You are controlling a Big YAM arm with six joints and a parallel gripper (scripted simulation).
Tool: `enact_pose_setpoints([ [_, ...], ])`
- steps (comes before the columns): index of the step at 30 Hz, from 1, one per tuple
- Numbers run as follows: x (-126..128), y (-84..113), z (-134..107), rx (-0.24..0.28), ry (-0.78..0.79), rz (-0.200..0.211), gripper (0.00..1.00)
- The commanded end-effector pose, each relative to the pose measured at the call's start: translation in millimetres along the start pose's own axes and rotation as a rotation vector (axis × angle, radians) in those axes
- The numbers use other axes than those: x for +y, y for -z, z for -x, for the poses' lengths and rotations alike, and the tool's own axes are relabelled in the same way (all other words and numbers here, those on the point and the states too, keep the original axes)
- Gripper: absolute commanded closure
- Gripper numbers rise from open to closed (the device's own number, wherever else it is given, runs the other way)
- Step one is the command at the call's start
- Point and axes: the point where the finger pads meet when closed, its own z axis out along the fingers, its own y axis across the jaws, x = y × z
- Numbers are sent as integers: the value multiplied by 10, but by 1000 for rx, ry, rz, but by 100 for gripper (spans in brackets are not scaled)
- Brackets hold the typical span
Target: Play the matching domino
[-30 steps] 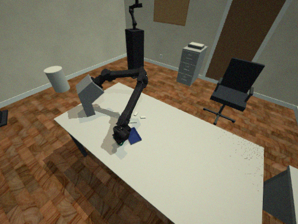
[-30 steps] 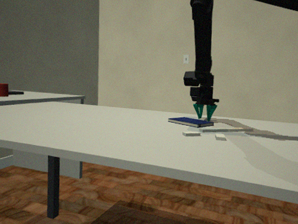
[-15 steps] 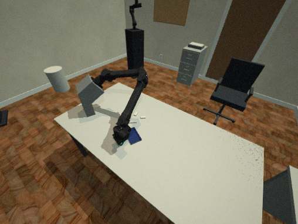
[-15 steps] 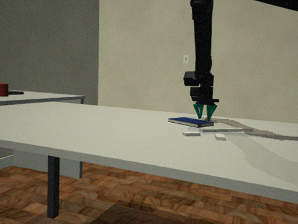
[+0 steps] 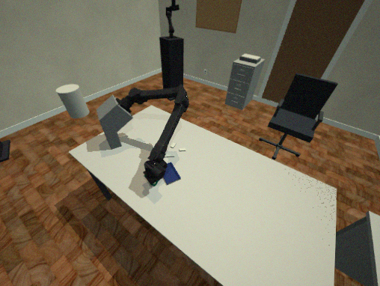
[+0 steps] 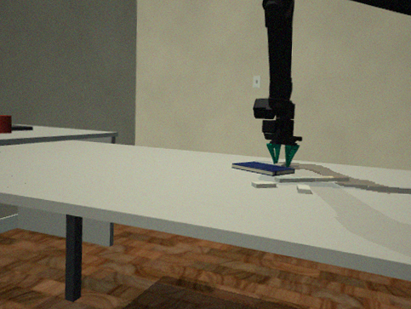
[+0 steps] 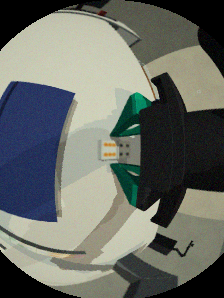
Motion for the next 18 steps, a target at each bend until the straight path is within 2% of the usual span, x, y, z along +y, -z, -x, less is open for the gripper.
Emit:
enact_pose_setpoints([
  [1,-8,-49,-15,5,3,0,58],
  [6,14,-135,-25,8,6,7,58],
  [13,14,-135,-25,8,6,7,58],
  [14,-26,21,-8,2,1,-7,58],
  [18,-9,-45,-18,6,3,-1,58],
])
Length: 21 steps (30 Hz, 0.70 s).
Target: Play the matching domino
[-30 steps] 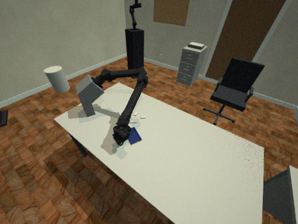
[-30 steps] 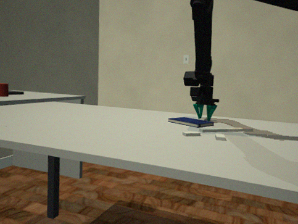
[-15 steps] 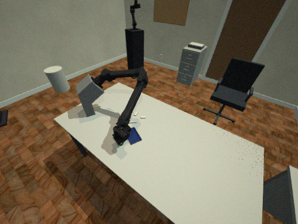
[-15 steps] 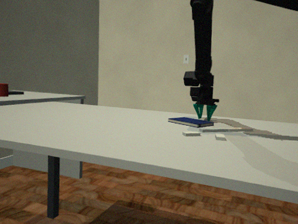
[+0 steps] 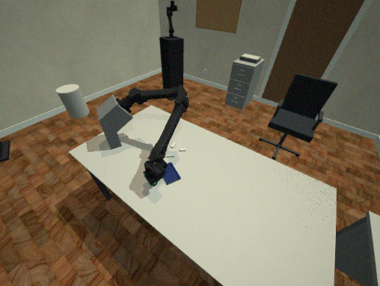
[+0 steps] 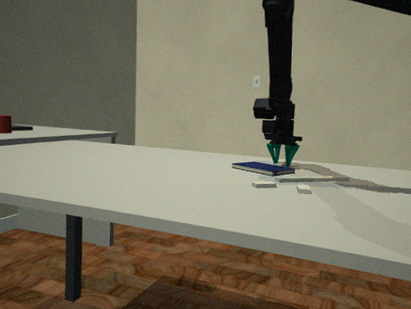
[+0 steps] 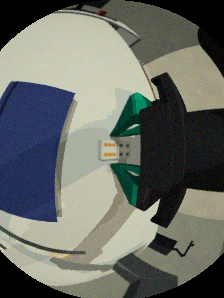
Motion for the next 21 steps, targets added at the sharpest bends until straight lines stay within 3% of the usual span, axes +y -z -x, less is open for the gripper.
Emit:
enact_pose_setpoints([
  [1,-5,-61,-21,6,4,0,58],
  [12,11,-128,-31,10,6,6,58],
  [13,-26,22,-9,3,1,-7,58],
  [21,4,-104,-34,10,6,3,58],
])
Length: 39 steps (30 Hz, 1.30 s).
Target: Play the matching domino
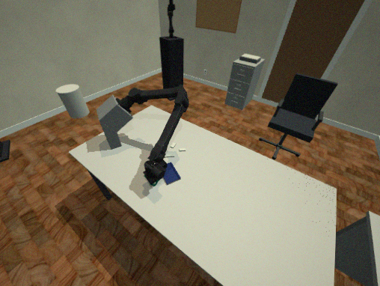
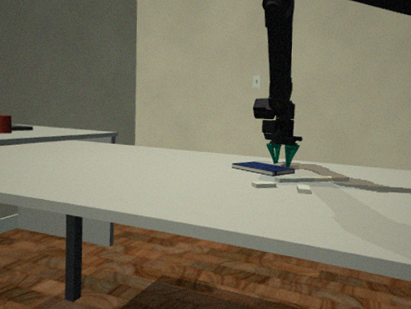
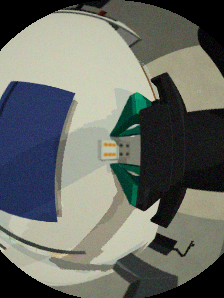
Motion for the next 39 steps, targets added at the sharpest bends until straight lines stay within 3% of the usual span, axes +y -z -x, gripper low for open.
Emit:
enact_pose_setpoints([
  [1,8,-120,-37,11,6,4,58],
  [8,8,-120,-37,11,6,4,58],
  [9,-27,23,-10,3,1,-7,58],
  [18,5,-113,-43,12,6,3,58],
  [25,5,-113,-43,12,6,3,58],
  [26,-27,24,-11,3,1,-7,58],
  [39,3,-105,-49,14,6,1,58],
])
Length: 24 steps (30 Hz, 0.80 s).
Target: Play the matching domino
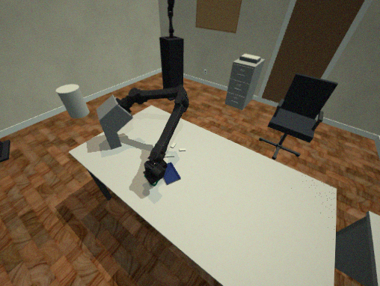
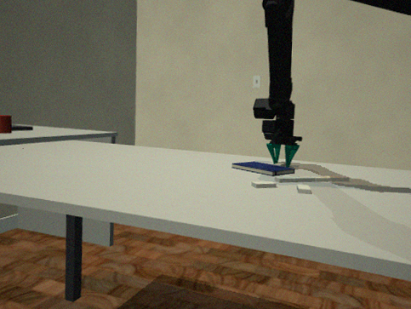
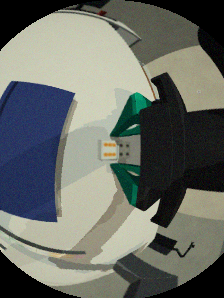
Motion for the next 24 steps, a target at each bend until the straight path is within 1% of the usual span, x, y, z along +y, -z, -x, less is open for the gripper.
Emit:
enact_pose_setpoints([
  [1,3,-105,-48,13,6,1,58],
  [3,3,-105,-48,13,6,1,58],
  [4,-27,24,-11,3,1,-7,58],
  [13,0,-98,-54,14,6,0,58],
  [20,0,-98,-54,14,6,0,58],
  [21,-28,25,-12,3,1,-7,58],
  [24,-19,-13,-28,7,2,-6,58],
])
